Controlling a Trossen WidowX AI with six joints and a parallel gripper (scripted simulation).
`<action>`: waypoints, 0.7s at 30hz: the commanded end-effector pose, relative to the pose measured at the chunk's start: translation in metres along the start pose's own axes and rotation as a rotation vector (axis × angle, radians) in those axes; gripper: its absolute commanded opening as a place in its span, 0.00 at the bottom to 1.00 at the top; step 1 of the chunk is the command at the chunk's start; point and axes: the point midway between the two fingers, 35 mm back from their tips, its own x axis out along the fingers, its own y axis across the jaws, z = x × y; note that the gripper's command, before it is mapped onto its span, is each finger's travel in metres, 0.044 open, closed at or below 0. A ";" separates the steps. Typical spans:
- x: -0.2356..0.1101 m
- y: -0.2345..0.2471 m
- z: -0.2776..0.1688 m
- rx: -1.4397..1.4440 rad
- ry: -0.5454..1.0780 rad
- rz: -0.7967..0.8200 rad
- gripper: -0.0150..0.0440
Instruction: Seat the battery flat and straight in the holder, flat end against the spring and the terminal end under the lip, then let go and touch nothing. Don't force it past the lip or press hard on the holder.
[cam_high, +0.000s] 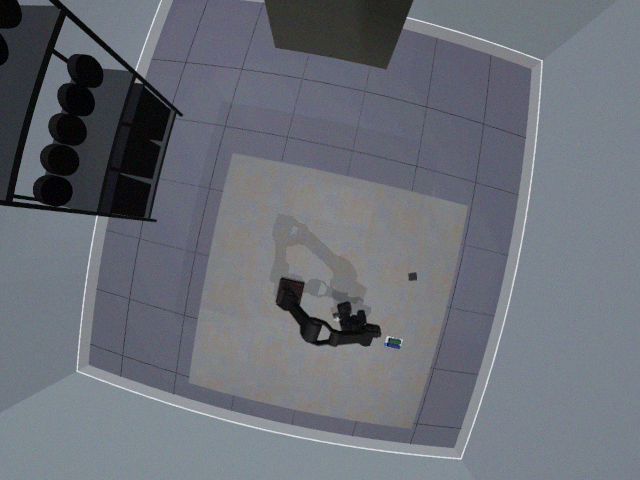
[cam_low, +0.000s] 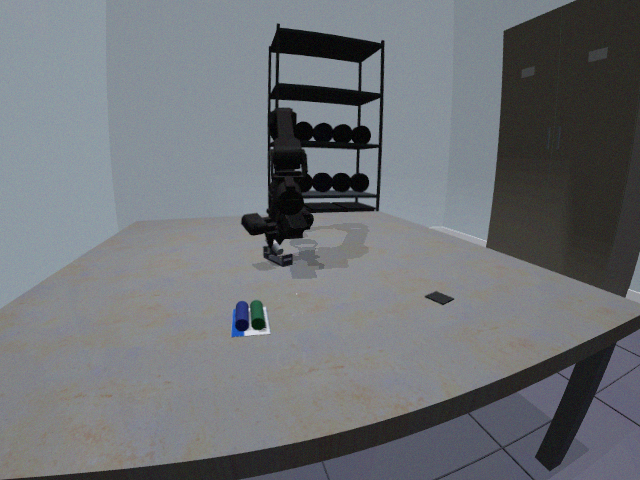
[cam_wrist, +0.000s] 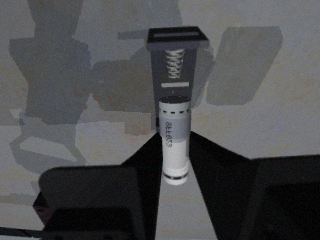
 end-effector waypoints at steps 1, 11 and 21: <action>0.001 -0.001 0.002 0.003 0.029 -0.003 0.37; 0.004 -0.001 0.006 0.003 0.102 -0.001 0.37; 0.006 -0.001 0.010 0.002 0.142 -0.001 0.37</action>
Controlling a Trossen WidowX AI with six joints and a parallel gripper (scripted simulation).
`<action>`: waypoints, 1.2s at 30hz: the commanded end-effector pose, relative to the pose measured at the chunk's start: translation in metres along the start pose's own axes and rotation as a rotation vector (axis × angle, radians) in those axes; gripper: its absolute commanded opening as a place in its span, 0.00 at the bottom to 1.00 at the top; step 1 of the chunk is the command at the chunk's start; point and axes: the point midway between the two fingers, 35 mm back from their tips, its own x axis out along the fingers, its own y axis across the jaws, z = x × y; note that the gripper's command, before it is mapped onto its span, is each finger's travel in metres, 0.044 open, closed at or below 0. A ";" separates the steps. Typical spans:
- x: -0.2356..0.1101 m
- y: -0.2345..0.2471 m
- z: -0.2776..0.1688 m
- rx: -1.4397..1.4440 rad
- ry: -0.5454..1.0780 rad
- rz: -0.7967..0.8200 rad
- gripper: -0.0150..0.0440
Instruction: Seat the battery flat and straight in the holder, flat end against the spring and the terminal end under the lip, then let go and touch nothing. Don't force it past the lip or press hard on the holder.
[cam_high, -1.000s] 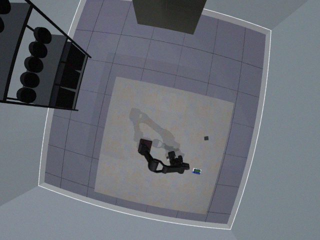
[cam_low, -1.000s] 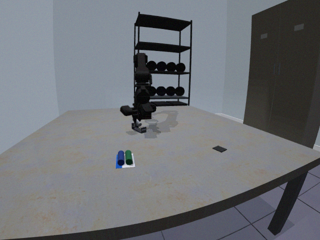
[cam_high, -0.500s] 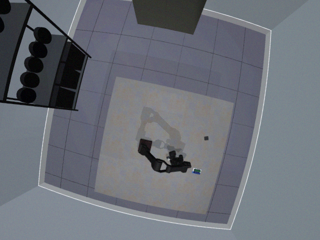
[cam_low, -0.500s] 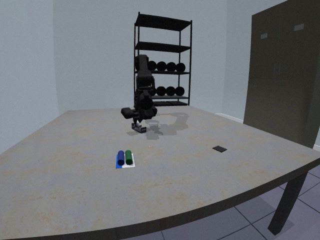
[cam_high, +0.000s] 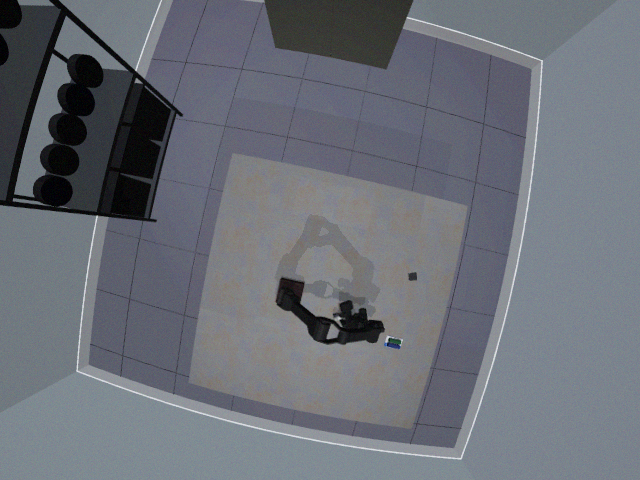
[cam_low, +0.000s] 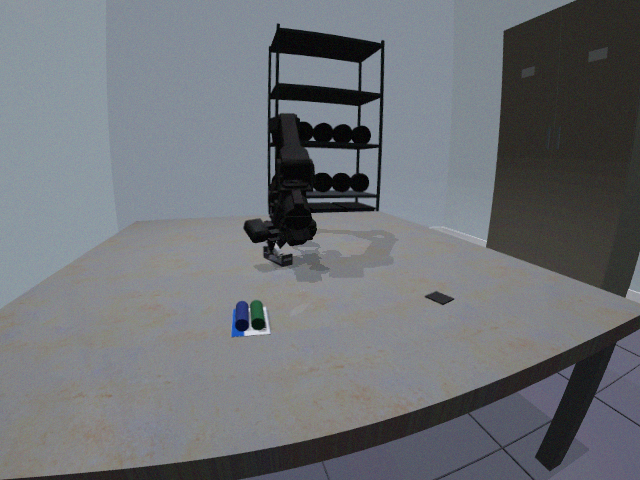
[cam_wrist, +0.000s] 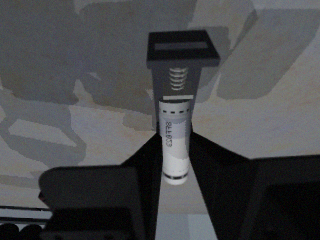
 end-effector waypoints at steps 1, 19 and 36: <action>-0.001 -0.001 0.002 0.004 0.005 -0.004 0.37; -0.006 -0.001 0.013 0.005 0.005 0.003 0.37; -0.011 -0.001 0.022 0.005 0.011 0.005 0.37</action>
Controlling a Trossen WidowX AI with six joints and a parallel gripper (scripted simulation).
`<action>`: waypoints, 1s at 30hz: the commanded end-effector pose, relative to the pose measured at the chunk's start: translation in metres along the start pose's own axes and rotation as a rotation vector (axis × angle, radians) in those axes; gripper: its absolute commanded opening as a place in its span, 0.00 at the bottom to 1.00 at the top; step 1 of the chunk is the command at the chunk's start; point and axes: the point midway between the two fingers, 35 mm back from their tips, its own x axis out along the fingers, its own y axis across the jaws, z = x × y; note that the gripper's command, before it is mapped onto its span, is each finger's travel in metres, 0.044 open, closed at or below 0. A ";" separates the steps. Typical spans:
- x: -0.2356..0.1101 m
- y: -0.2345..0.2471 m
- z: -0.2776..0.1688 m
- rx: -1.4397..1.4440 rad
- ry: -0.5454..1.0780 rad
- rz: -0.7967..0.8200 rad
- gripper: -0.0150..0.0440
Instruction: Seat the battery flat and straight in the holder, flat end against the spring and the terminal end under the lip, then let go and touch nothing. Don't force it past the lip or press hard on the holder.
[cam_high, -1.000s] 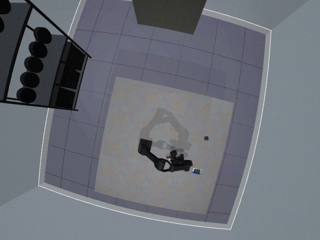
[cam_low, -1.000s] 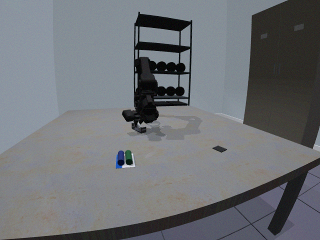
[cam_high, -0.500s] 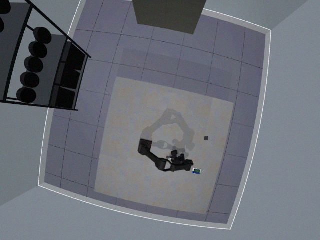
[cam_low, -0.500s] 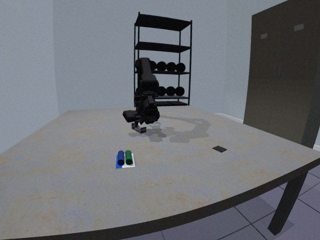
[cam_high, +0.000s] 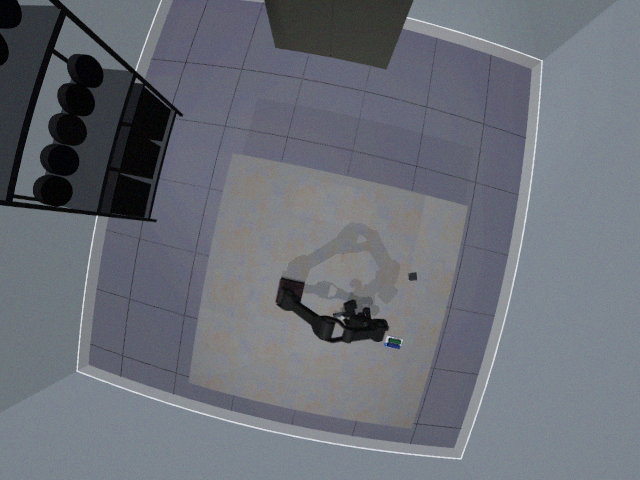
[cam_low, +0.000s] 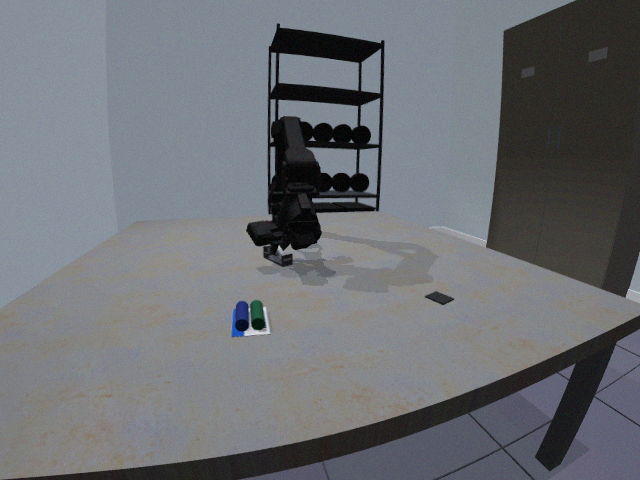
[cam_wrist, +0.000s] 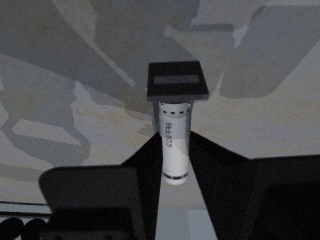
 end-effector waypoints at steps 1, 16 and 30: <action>-0.003 0.000 0.006 0.004 -0.016 0.002 0.37; -0.001 0.000 0.006 0.005 -0.071 0.011 0.37; 0.003 -0.001 0.004 0.006 -0.146 0.021 0.37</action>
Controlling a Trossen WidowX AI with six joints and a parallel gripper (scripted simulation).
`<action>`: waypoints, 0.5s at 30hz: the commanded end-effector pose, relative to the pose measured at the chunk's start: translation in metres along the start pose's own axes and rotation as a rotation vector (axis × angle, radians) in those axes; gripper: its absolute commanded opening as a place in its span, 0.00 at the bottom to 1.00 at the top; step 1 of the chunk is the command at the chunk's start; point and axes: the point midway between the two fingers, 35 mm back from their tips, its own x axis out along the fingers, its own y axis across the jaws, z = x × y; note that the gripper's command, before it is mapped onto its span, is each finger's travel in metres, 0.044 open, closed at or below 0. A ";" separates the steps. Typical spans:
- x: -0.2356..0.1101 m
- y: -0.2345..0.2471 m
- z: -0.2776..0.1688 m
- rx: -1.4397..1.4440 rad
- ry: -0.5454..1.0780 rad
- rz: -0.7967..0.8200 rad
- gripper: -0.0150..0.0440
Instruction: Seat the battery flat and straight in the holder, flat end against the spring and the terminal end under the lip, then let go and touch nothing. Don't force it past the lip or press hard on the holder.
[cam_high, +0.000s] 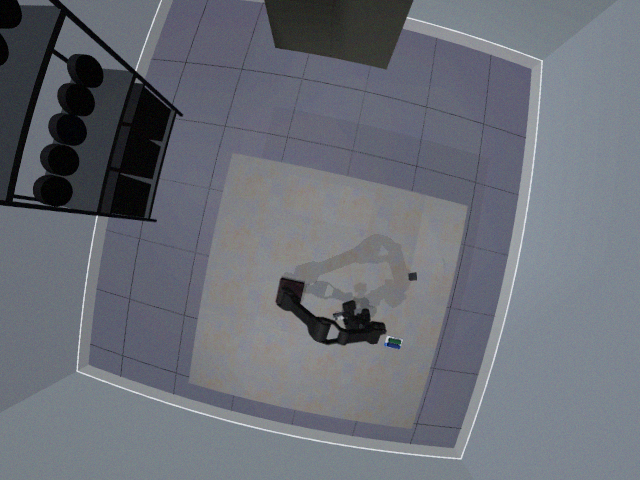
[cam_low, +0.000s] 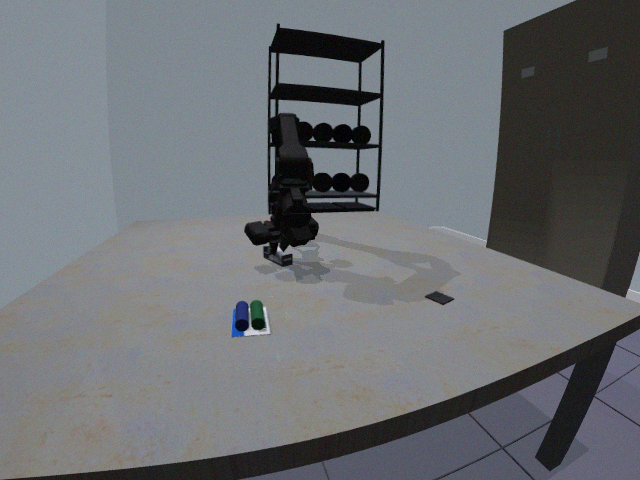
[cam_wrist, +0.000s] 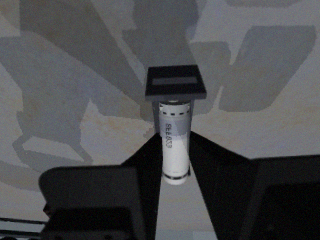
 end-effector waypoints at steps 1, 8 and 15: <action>-0.001 0.000 0.005 -0.001 -0.046 0.003 0.37; 0.001 0.000 0.004 -0.002 -0.084 0.007 0.37; 0.003 0.000 0.003 -0.003 -0.122 0.010 0.37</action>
